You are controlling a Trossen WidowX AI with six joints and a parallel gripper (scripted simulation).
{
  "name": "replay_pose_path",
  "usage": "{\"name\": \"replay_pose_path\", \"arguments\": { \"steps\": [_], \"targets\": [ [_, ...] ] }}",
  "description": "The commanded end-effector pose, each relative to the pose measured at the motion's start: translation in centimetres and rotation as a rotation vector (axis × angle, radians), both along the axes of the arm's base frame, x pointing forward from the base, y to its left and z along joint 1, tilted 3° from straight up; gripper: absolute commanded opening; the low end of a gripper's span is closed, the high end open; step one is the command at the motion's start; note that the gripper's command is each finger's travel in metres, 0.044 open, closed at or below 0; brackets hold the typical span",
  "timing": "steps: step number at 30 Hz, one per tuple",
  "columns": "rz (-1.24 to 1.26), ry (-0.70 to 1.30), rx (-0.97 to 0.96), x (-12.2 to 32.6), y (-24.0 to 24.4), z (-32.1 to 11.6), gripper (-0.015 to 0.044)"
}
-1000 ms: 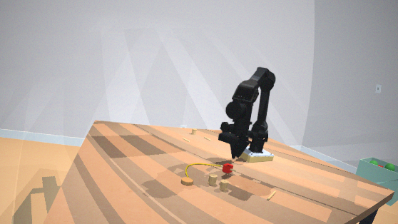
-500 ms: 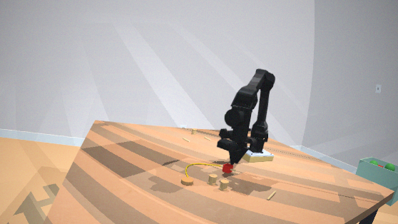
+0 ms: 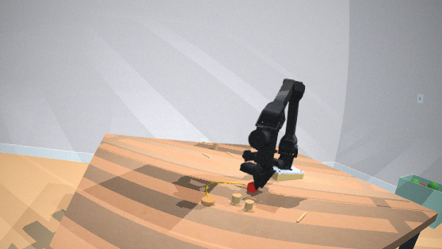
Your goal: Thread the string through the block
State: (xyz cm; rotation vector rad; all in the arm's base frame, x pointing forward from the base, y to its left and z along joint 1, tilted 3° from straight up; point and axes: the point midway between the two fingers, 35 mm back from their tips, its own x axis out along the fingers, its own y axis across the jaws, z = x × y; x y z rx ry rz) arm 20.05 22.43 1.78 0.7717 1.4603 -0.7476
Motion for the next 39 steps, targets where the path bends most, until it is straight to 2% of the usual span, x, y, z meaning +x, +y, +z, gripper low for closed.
{"name": "replay_pose_path", "arguments": {
  "steps": [1,10,15,39],
  "targets": [
    [-0.004,0.009,-0.004,-0.24,-0.14,-0.88,0.0122],
    [-0.004,0.009,-0.004,-0.27,-0.17,-1.11,0.0122],
    [0.0,0.005,-0.005,-0.18,-0.16,-0.97,0.0],
    [0.034,-0.037,-0.051,-0.88,0.56,-1.1,0.0]
  ]
}}
